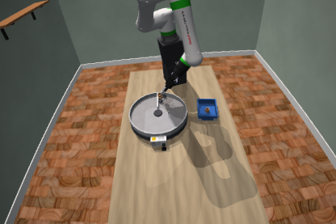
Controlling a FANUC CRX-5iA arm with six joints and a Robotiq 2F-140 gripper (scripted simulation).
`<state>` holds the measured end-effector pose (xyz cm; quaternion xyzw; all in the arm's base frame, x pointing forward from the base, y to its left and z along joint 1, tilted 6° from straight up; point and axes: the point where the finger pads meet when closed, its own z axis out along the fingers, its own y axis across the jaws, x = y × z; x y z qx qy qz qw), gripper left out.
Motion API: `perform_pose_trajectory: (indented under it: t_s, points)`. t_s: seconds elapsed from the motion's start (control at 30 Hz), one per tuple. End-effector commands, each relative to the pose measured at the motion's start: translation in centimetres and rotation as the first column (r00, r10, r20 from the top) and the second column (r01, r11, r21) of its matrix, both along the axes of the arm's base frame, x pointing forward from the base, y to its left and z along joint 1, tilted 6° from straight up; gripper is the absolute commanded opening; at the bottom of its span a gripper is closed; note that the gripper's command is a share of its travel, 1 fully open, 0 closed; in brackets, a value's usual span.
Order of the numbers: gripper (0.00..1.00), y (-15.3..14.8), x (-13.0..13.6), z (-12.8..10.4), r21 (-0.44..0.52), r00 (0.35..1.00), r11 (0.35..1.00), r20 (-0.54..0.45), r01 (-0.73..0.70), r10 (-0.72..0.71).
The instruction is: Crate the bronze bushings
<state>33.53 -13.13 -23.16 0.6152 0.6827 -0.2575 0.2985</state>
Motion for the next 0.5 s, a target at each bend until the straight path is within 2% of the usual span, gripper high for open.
perform_pose_trajectory:
  t_s: [0.0, 0.27, 0.47]
  points:
    - [0.0, -0.9, 2.2, 0.1, 0.0, 1.0, 1.0, 0.0, 0.0, 0.0]
    - [0.0, -4.7, 10.7, 0.7, 0.0, 1.0, 1.0, 0.0, 0.0, 0.0]
    - [0.0, -5.5, 12.7, 0.9, 0.0, 1.0, 1.0, 0.0, 0.0, 0.0]
